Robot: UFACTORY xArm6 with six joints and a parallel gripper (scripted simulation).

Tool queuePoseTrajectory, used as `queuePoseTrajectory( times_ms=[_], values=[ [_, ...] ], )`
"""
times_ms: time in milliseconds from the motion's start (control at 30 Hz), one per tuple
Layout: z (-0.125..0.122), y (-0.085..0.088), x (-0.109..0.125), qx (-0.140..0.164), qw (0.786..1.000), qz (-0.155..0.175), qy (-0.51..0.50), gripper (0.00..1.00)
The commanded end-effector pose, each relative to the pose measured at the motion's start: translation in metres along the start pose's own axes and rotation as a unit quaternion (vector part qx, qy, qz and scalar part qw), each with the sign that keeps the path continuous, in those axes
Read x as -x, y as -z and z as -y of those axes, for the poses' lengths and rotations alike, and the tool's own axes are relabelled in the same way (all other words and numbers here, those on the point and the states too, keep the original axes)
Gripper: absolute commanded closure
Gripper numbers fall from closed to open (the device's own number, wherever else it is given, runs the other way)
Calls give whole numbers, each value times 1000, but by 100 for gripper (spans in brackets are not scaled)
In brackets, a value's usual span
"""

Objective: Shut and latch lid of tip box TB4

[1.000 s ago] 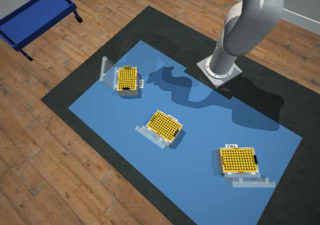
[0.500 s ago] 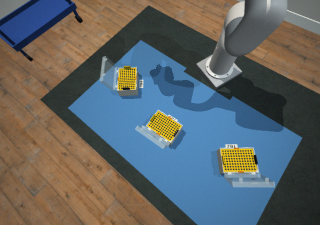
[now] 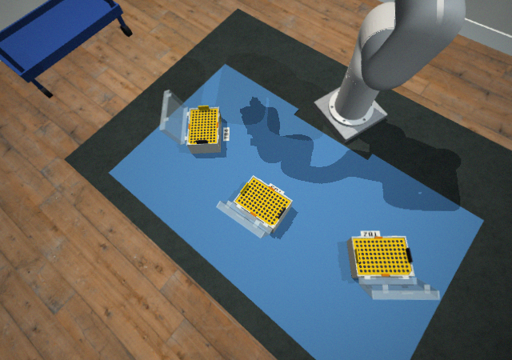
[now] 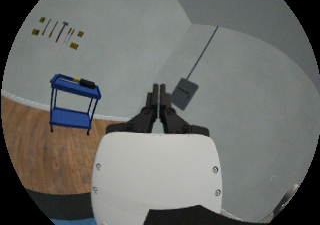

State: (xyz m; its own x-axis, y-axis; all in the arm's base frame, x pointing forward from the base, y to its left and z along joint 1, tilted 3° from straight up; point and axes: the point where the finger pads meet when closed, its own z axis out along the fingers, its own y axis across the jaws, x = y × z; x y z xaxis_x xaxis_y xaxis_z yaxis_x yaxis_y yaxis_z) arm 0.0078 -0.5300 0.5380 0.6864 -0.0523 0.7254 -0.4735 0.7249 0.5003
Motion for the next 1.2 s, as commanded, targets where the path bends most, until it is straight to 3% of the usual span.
queuePoseTrajectory(
  times_ms=[0, 467, 533, 767, 1167],
  values=[
    [1, 8, 11, -6, 998, 36, 50, 100],
    [13, 40, 47, -69, 966, 123, 215, 100],
    [13, 40, 47, -69, 966, 123, 215, 100],
    [19, 59, 64, -113, 937, 155, 291, 100],
    [27, 87, 83, -176, 890, 184, 379, 100]
  ],
)
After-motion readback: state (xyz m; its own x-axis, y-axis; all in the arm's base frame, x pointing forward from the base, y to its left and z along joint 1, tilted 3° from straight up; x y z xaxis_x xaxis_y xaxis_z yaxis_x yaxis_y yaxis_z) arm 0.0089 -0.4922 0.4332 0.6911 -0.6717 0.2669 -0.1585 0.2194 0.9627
